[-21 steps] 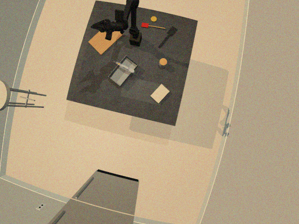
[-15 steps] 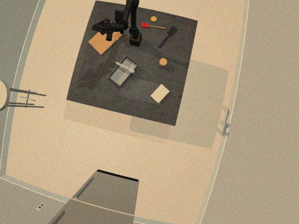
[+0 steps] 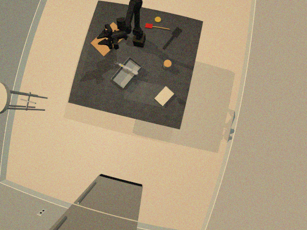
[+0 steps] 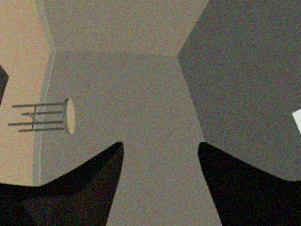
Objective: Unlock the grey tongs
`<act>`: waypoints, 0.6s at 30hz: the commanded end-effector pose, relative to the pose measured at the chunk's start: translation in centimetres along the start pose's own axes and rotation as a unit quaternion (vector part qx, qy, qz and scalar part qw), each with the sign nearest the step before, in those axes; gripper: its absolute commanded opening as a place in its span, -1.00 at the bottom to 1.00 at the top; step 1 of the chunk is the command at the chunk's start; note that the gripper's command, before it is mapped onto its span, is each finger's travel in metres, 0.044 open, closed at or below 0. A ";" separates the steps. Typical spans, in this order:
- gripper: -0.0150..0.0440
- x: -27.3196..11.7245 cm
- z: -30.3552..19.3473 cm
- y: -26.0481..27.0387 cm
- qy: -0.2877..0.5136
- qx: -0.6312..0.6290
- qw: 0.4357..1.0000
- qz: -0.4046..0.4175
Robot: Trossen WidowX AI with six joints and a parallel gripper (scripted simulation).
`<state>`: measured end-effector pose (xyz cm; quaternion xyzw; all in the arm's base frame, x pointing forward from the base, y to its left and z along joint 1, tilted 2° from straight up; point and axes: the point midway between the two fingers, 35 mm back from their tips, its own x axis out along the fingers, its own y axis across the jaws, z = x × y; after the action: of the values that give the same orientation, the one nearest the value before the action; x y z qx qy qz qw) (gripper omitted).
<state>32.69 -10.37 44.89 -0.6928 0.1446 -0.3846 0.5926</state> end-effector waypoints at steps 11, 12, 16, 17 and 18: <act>0.39 -1.9 4.7 11.9 -0.030 0.384 0.904 0.187; 0.39 -1.9 4.7 12.4 -0.027 0.385 0.902 0.194; 0.39 -2.6 5.2 14.5 -0.008 0.453 0.861 0.230; 0.39 -2.8 5.3 15.0 -0.002 0.470 0.849 0.239; 0.39 -3.0 5.4 15.5 0.005 0.487 0.837 0.248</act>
<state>36.98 -9.31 36.37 -0.4440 0.0840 -0.2984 0.8407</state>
